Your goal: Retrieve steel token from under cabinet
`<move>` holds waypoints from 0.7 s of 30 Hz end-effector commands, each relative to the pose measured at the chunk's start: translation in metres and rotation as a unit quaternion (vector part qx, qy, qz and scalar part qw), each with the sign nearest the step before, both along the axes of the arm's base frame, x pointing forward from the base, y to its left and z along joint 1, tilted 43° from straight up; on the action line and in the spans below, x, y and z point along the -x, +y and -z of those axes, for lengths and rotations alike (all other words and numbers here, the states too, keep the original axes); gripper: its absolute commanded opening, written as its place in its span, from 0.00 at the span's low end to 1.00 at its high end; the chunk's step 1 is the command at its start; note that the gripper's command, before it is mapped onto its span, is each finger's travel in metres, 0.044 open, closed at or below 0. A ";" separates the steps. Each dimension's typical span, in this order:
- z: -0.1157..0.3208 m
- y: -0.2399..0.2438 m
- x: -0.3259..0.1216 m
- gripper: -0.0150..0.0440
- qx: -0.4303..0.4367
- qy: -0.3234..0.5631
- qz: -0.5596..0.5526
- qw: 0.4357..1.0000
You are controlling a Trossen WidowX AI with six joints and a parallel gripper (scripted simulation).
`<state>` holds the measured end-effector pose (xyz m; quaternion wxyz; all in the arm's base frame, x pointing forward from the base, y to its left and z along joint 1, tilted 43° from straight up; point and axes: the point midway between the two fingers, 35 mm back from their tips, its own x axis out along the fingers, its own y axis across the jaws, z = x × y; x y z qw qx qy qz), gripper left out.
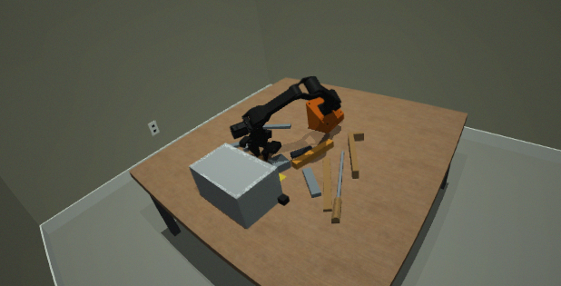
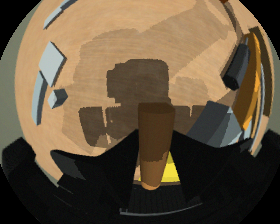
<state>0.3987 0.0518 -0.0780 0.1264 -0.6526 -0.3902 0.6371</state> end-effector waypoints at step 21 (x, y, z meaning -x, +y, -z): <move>-0.007 0.011 -0.014 0.25 0.000 -0.002 0.000 1.000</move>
